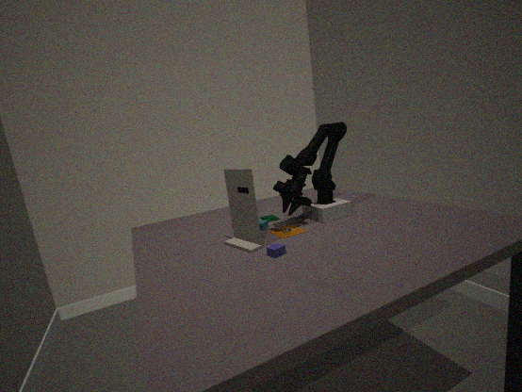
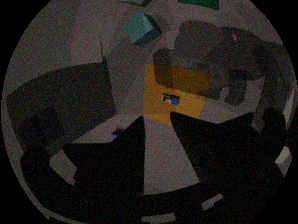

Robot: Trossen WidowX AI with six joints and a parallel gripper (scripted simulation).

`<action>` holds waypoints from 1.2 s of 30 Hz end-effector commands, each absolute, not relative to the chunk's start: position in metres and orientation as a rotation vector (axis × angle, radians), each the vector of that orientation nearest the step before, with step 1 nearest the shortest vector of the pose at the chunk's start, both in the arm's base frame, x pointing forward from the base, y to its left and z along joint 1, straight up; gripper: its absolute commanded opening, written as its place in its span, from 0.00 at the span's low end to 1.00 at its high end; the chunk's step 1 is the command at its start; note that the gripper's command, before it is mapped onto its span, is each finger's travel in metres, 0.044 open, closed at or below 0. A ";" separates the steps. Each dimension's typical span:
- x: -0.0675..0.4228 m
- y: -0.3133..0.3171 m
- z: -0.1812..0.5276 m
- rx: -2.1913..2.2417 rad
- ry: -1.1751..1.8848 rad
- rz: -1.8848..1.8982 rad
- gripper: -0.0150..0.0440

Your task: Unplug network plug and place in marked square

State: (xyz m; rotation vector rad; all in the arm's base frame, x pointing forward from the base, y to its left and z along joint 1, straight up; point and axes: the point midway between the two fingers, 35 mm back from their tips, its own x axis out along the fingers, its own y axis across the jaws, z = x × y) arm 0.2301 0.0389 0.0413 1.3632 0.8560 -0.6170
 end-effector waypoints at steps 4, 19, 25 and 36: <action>0.231 0.039 0.056 1.365 0.849 -0.605 0.52; 0.226 0.038 0.079 1.365 0.850 -0.606 0.52; 0.222 0.037 0.089 1.365 0.850 -0.606 0.52; 0.224 0.037 0.105 1.363 0.855 -0.616 0.52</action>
